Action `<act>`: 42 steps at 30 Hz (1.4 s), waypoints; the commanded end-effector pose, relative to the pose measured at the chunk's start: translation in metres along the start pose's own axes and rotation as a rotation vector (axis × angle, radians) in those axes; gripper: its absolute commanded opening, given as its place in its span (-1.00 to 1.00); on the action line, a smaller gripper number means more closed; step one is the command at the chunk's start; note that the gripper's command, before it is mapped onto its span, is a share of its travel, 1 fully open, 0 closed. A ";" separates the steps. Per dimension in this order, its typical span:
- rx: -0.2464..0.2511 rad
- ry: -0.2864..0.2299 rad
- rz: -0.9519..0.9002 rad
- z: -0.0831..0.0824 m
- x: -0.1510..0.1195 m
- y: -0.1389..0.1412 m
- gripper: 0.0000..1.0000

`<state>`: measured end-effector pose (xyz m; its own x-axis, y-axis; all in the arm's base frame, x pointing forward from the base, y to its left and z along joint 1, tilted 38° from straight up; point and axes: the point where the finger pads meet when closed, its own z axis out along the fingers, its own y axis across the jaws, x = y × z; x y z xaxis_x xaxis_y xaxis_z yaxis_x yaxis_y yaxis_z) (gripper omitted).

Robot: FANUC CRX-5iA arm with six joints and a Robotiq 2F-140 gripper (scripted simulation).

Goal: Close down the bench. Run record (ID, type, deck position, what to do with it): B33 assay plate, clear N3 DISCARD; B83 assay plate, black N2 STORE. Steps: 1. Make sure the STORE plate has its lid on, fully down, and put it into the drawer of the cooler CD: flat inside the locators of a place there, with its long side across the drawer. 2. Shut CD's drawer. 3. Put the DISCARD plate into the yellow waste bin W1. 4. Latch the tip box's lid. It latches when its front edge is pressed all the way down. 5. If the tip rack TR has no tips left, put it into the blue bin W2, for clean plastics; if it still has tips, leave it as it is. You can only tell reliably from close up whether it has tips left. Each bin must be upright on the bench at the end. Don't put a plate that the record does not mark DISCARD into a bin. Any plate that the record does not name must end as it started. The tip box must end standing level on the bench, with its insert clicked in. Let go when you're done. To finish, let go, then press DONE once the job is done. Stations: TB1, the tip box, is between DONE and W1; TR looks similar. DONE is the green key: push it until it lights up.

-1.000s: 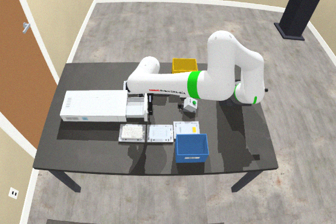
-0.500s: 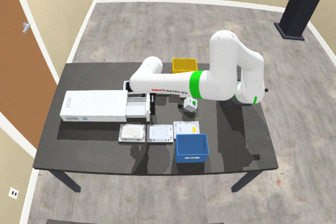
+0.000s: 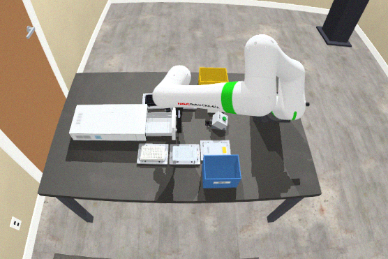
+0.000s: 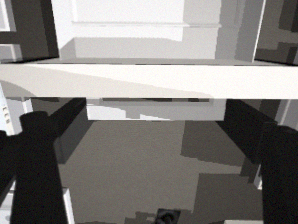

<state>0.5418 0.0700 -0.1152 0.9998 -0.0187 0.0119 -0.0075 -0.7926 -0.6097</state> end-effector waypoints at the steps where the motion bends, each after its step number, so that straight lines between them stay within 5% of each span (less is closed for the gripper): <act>1: 0.000 0.001 0.000 -0.001 -0.005 0.000 0.55; 42: 0.000 0.001 0.000 -0.001 -0.023 0.000 0.55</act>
<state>0.5185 0.0705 -0.1155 0.9998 -0.0187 0.0120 -0.0075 -0.7926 -0.6097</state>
